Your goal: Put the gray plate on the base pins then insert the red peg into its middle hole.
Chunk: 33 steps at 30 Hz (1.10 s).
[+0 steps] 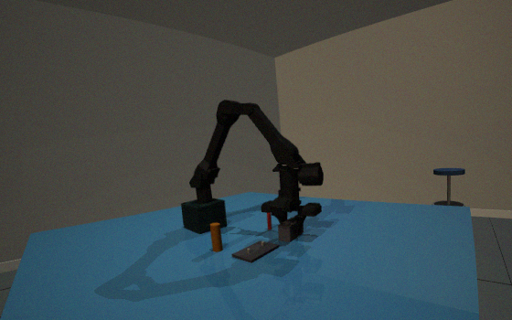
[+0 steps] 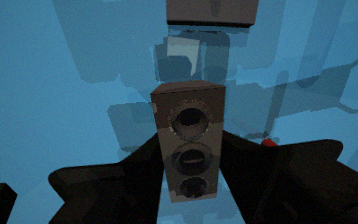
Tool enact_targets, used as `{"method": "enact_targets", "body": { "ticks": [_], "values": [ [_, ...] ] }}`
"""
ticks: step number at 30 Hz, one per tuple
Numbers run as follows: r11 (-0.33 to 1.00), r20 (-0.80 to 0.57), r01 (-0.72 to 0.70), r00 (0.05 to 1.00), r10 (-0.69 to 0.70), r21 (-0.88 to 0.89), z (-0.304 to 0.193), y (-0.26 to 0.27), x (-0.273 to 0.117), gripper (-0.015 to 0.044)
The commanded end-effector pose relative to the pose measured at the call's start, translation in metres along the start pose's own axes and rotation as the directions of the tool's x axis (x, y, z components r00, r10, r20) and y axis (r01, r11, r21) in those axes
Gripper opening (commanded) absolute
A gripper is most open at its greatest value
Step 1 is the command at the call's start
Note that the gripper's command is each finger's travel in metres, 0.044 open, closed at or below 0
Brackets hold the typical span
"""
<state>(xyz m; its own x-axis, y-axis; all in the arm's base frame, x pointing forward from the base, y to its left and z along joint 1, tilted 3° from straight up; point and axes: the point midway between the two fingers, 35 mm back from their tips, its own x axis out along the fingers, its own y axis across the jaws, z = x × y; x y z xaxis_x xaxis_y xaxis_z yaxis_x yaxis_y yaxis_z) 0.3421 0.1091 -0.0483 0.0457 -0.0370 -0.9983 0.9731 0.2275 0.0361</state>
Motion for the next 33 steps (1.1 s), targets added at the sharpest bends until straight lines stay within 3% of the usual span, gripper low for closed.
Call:
{"method": "enact_targets", "body": {
  "ticks": [1, 6, 33],
  "values": [
    [1.0, 0.003, 0.0, 1.0, 0.0, -0.006, 0.0, 0.0, 0.0, 0.0111],
    [1.0, 0.003, 0.0, 1.0, 0.0, -0.006, 0.0, 0.001, -0.004, 0.0],
    [1.0, 0.002, -0.002, 1.0, 0.002, -0.006, -0.002, 0.015, -0.086, 0.0]
  ]
}}
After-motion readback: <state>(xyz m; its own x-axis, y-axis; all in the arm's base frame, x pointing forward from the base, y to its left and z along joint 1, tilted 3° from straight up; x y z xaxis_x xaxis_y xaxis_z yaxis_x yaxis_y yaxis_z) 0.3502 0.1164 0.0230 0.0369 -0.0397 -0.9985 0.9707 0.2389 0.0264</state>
